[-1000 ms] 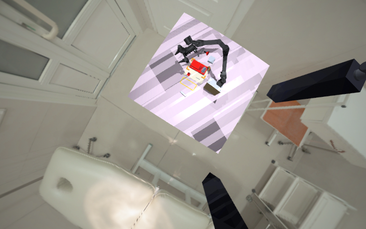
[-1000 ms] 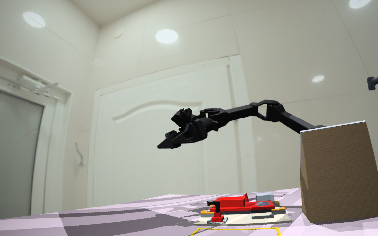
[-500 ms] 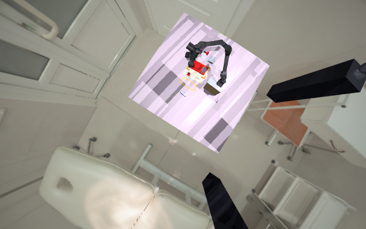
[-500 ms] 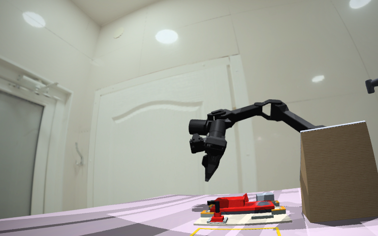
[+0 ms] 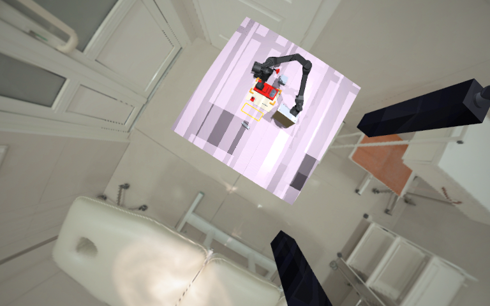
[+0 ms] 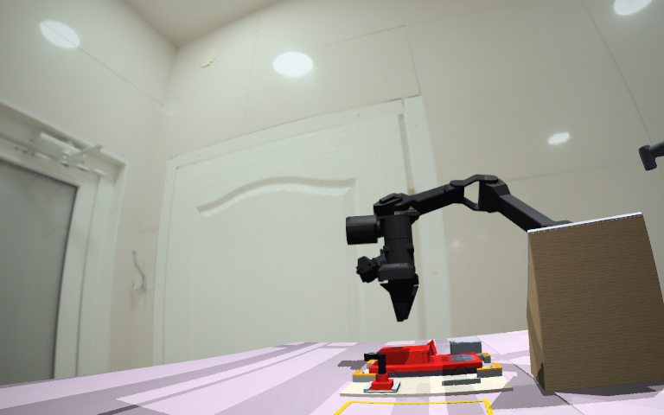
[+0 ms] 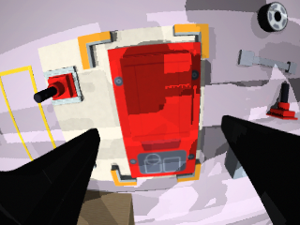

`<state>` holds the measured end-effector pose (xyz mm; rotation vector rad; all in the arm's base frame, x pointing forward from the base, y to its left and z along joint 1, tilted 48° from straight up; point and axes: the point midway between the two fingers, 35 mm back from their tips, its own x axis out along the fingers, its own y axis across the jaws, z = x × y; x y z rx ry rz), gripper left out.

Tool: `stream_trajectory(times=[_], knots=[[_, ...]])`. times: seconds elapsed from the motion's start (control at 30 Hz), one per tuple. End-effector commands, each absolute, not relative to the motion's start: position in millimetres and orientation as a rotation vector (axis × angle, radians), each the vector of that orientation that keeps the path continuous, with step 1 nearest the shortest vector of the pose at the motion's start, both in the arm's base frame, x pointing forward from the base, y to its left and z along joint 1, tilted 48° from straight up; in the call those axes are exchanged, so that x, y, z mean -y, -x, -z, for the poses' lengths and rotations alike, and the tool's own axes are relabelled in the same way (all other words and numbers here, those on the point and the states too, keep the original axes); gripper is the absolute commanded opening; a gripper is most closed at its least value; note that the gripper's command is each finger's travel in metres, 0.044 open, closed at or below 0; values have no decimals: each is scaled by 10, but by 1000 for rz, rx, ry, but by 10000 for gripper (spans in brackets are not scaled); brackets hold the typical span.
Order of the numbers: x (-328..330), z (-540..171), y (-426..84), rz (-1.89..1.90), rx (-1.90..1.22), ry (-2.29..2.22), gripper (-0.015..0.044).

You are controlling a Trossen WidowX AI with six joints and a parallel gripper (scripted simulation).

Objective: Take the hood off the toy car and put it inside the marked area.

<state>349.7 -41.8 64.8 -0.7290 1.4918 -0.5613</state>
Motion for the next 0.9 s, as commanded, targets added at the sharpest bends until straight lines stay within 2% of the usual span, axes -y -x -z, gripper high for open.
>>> stream_trajectory(times=[0.0,0.87], knots=[[440,-660,-3478,581,-1491,733,440],[544,-558,-3492,580,-1491,732,440]])
